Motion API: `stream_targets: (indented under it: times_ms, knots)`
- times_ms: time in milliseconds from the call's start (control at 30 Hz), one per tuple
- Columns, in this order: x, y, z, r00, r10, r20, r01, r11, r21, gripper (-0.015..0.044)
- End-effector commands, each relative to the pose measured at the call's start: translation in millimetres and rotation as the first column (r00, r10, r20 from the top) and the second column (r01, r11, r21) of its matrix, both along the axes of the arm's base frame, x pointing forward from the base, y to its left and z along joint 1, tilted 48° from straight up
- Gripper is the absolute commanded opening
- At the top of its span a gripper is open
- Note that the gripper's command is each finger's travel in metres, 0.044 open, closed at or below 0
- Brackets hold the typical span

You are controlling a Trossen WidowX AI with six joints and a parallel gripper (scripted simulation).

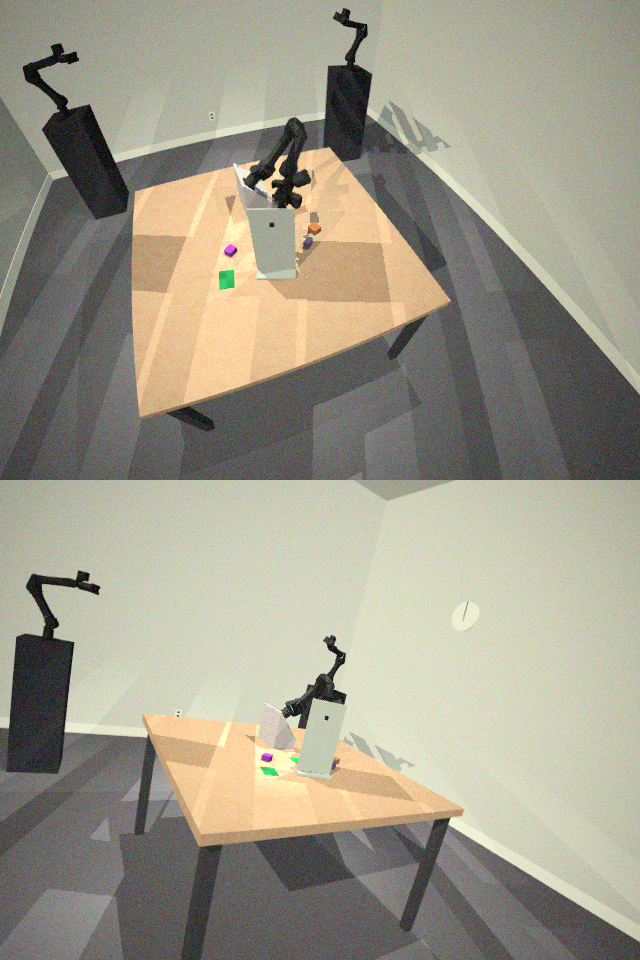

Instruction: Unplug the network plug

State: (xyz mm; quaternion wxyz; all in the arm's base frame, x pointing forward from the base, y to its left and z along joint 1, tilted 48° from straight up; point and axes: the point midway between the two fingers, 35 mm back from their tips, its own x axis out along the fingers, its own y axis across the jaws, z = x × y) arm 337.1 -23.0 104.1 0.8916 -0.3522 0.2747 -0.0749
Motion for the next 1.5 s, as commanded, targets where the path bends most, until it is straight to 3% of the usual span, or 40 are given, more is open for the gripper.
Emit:
stream_targets:
  times_ms: [0,1467]
  knots:
    - [-2,0,0,1.0,-0.006,0.0,0.006,1.0,0.002,0.0]
    - [-19,5,7,1.0,-0.006,-0.001,0.006,1.0,0.002,0.0]
